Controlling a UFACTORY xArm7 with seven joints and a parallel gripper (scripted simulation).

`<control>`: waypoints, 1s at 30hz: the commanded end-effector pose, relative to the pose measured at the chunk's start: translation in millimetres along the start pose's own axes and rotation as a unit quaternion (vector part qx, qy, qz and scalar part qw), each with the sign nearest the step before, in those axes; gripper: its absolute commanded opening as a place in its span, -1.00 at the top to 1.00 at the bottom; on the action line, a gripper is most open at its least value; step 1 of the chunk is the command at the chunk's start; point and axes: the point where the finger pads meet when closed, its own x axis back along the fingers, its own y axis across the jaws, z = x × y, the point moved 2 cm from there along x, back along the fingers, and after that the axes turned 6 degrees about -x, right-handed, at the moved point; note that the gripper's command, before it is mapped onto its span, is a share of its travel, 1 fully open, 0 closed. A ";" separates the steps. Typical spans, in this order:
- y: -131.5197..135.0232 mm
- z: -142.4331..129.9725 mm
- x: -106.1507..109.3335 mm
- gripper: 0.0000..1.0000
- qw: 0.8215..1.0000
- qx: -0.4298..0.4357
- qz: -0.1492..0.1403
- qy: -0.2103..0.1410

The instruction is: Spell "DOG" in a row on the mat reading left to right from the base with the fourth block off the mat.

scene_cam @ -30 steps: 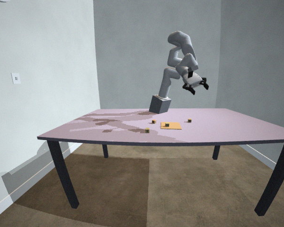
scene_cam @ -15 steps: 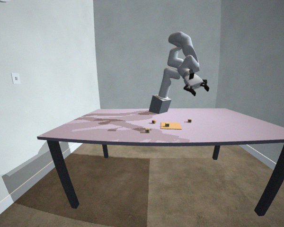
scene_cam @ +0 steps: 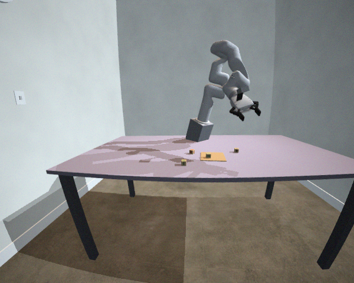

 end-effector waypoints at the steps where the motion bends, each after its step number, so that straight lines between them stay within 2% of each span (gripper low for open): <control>1: -4.7 -26.2 3.9 -1.00 1.000 0.011 -0.013 0.001; 14: -4.7 -26.2 3.9 -1.00 1.000 0.011 -0.013 0.001; 16: -3.5 -55.0 9.9 -1.00 0.999 0.024 -0.032 -0.001; 30: -3.5 -55.0 9.9 -1.00 0.999 0.024 -0.032 -0.001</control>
